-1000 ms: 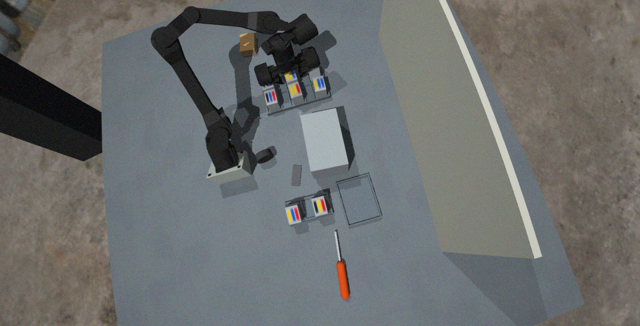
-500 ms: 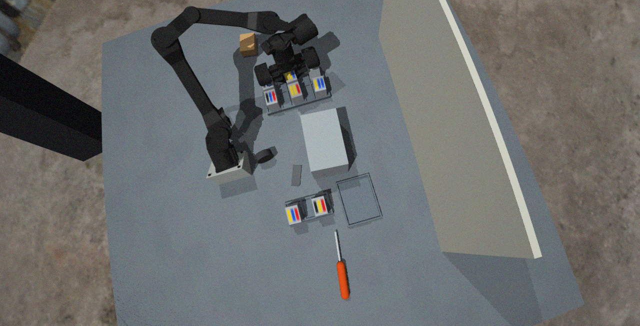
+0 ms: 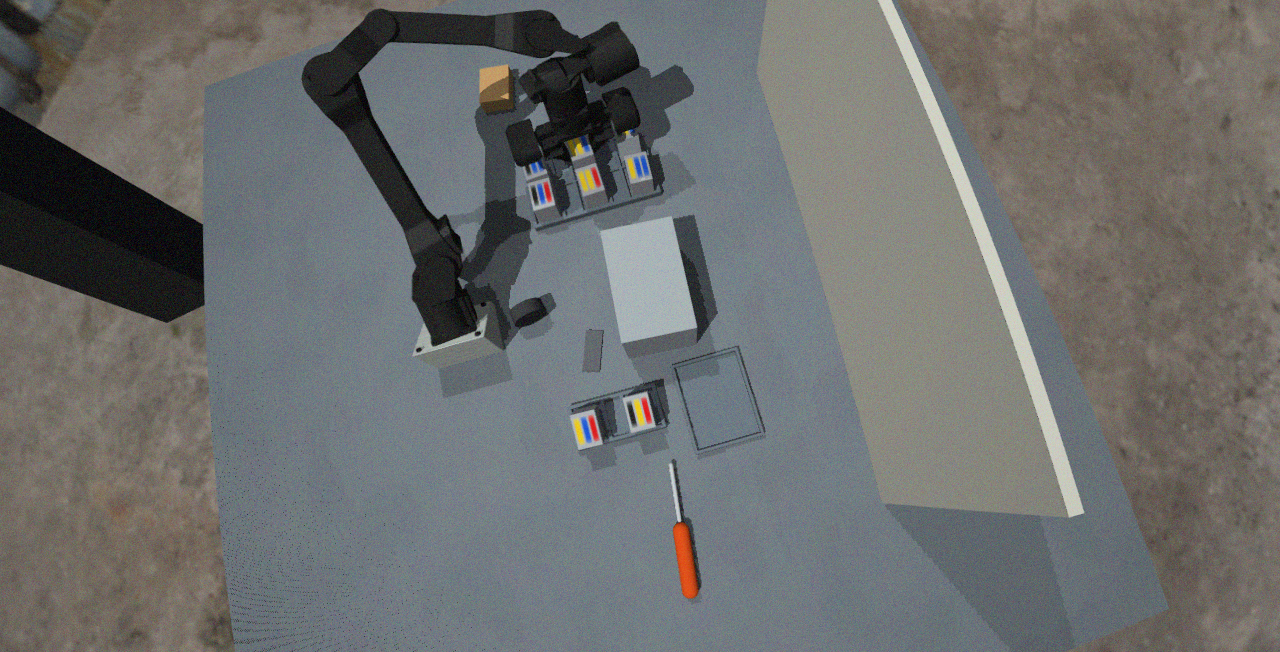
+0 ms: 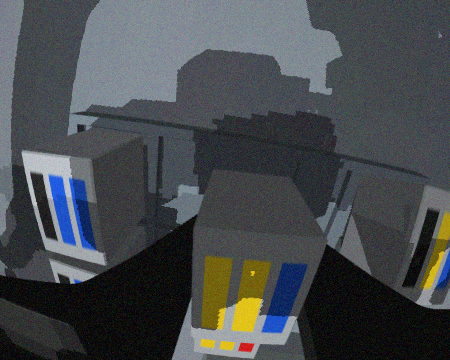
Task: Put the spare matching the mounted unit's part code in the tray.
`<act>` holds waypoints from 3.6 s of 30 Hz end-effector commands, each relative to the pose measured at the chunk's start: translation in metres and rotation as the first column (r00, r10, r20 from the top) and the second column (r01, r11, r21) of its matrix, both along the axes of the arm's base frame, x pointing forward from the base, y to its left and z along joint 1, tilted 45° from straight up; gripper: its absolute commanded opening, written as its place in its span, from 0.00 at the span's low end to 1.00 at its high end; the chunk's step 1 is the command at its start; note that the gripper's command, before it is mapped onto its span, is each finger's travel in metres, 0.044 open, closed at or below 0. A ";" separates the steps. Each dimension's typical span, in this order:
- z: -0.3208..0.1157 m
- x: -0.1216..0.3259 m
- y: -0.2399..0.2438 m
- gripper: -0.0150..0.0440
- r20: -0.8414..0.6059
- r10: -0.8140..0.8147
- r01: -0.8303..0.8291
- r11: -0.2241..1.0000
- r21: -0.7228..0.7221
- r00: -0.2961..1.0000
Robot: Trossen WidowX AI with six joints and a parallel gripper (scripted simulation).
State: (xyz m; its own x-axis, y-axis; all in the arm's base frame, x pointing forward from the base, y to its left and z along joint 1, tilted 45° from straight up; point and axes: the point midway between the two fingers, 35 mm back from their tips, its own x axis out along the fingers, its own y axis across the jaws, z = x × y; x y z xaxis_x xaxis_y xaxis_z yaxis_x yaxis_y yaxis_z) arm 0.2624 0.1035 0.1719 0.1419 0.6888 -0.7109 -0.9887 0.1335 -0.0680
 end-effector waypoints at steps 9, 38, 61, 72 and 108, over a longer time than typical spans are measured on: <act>0.042 -0.008 -0.039 0.25 0.010 -0.007 0.007 1.000 0.004 1.000; 0.027 0.024 -0.128 0.25 0.027 -0.033 0.035 0.996 -0.078 0.999; -0.044 0.063 -0.228 0.25 0.007 -0.029 0.029 0.996 -0.088 1.000; -0.088 0.066 -0.276 0.25 0.001 -0.024 0.024 0.997 -0.079 1.000; -0.222 0.024 -0.371 0.25 0.012 -0.007 0.008 1.000 -0.020 1.000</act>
